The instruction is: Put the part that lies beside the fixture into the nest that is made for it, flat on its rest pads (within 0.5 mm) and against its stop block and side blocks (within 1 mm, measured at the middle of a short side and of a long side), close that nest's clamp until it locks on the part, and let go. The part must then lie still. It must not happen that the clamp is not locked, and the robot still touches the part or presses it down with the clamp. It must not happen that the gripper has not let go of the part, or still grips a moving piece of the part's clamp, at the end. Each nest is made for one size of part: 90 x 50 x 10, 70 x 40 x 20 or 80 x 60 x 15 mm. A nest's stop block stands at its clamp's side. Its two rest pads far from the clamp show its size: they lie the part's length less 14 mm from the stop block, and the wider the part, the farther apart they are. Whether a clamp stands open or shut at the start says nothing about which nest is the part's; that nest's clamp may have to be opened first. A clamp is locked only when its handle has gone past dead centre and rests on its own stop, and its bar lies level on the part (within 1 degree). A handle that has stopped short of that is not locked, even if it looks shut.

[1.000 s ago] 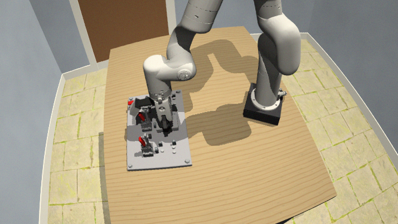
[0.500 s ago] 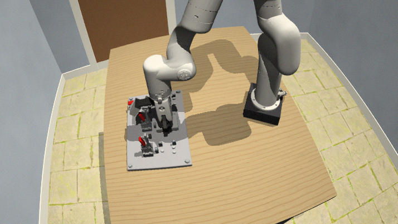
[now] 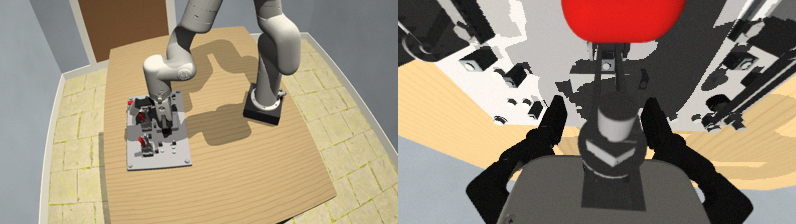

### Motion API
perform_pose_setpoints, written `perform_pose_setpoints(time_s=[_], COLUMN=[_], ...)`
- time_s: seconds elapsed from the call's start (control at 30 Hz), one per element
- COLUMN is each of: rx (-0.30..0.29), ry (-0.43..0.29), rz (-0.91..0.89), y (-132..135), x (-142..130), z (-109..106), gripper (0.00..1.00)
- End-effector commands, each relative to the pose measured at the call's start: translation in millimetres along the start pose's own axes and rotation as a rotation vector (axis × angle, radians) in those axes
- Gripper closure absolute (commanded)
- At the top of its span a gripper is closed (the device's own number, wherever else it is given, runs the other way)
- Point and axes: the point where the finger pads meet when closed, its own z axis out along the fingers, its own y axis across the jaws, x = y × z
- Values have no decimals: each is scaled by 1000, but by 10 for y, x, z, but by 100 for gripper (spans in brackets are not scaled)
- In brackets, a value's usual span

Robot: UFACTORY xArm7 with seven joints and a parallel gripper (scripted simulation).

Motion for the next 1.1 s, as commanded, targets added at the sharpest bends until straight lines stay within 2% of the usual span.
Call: perform_pose_setpoints(time_s=[0.0, 0.7, 1.07], rx=[0, 0, 0], ry=[4, 4, 4], rz=[0, 0, 0], y=[-2, -2, -2], x=[15, 15, 14], z=[-11, -22, -236], gripper=[0, 0, 0])
